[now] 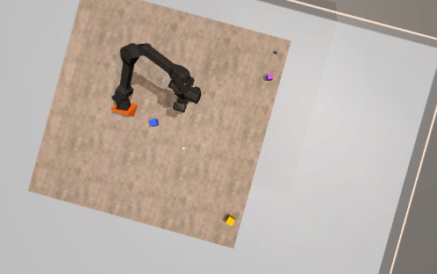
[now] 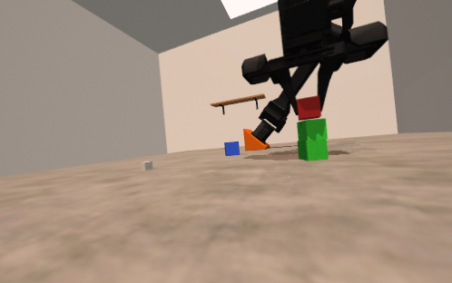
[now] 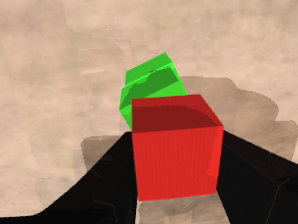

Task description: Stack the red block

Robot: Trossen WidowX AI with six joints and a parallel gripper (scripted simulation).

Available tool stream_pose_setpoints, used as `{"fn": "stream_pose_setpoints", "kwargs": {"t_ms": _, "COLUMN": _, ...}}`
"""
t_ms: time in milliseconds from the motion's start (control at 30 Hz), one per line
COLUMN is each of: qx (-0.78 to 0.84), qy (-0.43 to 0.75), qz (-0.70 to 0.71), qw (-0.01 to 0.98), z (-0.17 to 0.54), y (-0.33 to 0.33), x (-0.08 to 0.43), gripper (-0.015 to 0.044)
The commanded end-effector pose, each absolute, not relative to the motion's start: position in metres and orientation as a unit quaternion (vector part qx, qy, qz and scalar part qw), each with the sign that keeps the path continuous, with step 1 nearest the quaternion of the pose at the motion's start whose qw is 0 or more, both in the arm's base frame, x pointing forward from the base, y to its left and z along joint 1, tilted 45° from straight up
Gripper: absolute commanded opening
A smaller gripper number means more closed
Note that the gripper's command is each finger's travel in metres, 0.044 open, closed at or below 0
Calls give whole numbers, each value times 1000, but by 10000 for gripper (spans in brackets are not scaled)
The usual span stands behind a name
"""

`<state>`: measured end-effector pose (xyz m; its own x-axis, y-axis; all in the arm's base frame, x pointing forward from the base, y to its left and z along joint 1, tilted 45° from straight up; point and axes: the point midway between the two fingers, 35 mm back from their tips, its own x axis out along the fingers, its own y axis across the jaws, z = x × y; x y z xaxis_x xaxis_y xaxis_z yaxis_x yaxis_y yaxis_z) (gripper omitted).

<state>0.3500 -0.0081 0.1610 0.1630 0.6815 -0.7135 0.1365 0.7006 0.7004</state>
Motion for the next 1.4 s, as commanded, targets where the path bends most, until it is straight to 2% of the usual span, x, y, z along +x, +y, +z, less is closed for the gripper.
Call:
{"fn": "stream_pose_setpoints", "kwargs": {"t_ms": 0, "qx": 334, "qy": 615, "qz": 197, "qw": 687, "z": 159, "y": -5, "x": 350, "gripper": 0}}
{"fn": "stream_pose_setpoints", "kwargs": {"t_ms": 700, "qx": 333, "qy": 615, "qz": 197, "qw": 687, "z": 160, "y": -6, "x": 350, "gripper": 0}}
{"fn": "stream_pose_setpoints", "kwargs": {"t_ms": 1233, "qx": 331, "qy": 615, "qz": 198, "qw": 688, "z": 158, "y": -5, "x": 350, "gripper": 420}}
{"fn": "stream_pose_setpoints", "kwargs": {"t_ms": 1267, "qx": 331, "qy": 615, "qz": 198, "qw": 688, "z": 158, "y": -5, "x": 350, "gripper": 440}}
{"fn": "stream_pose_setpoints", "kwargs": {"t_ms": 1367, "qx": 331, "qy": 615, "qz": 198, "qw": 688, "z": 158, "y": -5, "x": 350, "gripper": 440}}
